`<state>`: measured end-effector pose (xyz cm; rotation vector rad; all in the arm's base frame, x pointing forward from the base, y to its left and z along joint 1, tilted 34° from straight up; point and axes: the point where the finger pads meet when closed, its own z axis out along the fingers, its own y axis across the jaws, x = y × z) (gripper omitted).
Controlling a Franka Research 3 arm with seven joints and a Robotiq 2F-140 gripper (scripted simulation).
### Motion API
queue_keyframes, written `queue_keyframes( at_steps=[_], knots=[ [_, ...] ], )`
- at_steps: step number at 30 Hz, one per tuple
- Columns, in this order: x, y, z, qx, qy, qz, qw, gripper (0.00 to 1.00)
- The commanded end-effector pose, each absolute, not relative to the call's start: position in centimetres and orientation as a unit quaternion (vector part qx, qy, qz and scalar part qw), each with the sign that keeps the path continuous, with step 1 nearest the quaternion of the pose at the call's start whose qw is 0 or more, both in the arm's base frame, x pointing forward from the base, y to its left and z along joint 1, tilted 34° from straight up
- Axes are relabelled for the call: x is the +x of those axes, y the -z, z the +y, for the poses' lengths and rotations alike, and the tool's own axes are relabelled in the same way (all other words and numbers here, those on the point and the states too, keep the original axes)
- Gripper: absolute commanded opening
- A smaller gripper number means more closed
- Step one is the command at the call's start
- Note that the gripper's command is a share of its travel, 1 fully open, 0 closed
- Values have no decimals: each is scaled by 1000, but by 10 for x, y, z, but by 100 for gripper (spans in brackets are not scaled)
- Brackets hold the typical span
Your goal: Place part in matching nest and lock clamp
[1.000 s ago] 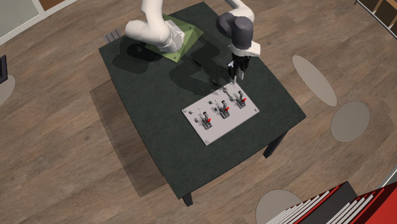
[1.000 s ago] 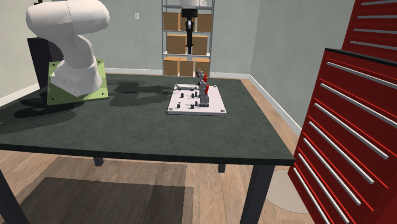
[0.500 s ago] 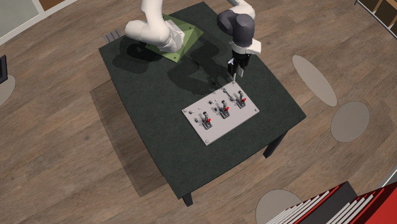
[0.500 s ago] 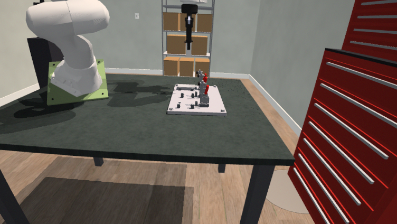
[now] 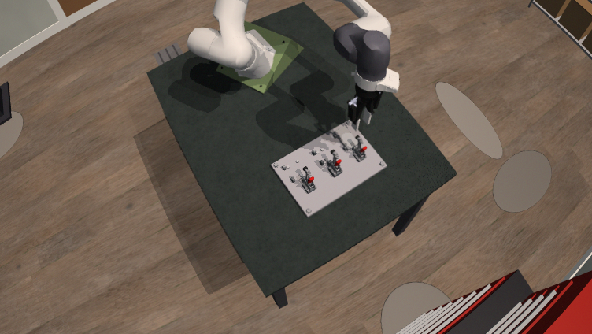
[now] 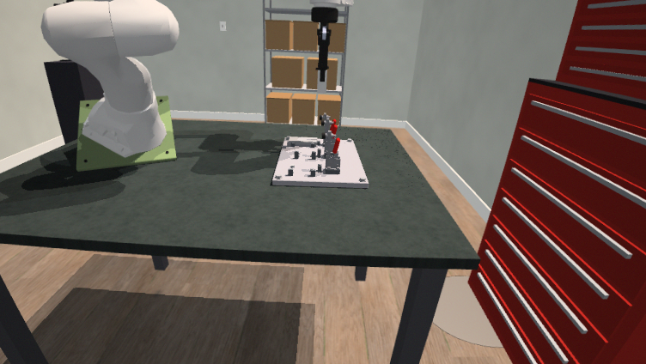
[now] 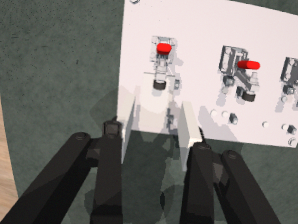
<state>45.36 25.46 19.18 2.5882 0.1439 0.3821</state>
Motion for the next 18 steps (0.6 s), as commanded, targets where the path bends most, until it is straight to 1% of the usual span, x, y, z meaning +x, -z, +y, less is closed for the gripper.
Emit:
queue_keyframes(
  at_steps=[1,8,18],
  knots=[
    [467,-195,256,954,-137,57,260,28],
    [488,-200,260,954,-137,57,260,28],
    [493,-201,260,954,-137,57,260,28]
  ],
)
